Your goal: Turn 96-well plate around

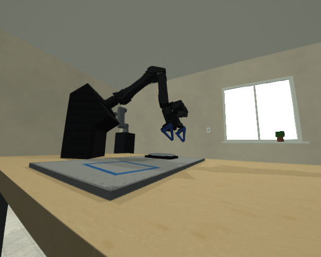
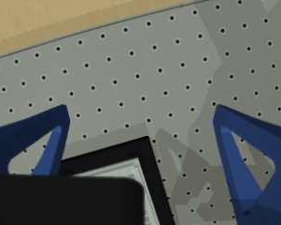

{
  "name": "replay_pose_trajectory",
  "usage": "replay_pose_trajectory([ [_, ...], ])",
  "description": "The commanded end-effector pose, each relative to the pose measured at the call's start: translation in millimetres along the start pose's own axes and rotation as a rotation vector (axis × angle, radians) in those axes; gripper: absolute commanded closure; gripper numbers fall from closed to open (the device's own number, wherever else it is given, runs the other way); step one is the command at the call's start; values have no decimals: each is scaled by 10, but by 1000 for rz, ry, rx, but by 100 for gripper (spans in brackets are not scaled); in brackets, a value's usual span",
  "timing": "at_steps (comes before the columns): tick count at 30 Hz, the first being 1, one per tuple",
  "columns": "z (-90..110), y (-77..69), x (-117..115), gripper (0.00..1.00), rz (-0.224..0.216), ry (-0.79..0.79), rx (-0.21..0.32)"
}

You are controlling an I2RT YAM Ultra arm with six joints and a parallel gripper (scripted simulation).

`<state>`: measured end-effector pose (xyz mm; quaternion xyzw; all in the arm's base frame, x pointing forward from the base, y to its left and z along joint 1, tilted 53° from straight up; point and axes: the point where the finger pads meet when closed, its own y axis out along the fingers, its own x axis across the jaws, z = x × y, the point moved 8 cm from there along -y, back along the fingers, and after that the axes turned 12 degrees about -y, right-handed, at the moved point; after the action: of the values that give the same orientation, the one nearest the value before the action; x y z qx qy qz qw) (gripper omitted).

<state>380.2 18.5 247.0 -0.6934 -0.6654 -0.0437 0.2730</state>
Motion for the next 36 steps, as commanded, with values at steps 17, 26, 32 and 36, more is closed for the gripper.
replay_pose_trajectory([
  [17, 407, -237, 239, 0, -84, -172, 251],
  [26, 557, -345, 327, 0, -125, -230, 332],
  [32, 706, -465, 405, 0, -168, -287, 412],
  [36, 762, -506, 429, 0, -168, -287, 412],
])
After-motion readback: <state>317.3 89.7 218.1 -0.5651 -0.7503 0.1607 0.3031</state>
